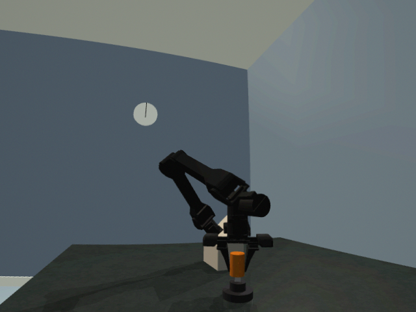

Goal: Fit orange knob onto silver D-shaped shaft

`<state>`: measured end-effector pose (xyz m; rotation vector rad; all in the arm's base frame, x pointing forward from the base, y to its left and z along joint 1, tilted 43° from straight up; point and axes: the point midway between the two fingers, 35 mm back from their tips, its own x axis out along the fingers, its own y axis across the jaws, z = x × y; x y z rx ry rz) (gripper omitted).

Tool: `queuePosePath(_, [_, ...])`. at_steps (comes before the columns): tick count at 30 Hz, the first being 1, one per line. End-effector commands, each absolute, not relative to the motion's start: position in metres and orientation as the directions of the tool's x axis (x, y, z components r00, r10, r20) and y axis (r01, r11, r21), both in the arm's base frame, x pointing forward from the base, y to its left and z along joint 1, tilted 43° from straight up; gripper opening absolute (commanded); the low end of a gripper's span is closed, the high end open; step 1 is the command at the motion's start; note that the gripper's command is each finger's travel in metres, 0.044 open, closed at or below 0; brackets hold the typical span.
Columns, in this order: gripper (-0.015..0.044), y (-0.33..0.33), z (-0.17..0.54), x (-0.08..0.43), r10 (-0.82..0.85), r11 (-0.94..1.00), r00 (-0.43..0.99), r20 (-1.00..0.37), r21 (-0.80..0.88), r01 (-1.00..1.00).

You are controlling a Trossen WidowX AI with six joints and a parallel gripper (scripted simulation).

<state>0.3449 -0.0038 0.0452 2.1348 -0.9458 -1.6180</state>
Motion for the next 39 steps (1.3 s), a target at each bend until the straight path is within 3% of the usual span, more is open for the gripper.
queuePosePath(1, [0.0, -0.0046, 0.0456, 0.3451, -0.659, -0.739, 0.154, -0.736, 0.596, -0.315])
queuePosePath(12, [0.0, -0.0004, 0.0479, 0.3425, -0.659, -0.74, 0.154, -0.736, 0.599, -0.307])
queuePosePath(19, [0.0, 0.0022, 0.0466, 0.3431, -0.659, -0.752, 0.154, -0.736, 0.649, -0.114])
queuePosePath(39, [0.0, -0.0002, 0.0455, 0.3456, -0.659, -0.752, 0.154, -0.736, 0.65, -0.114])
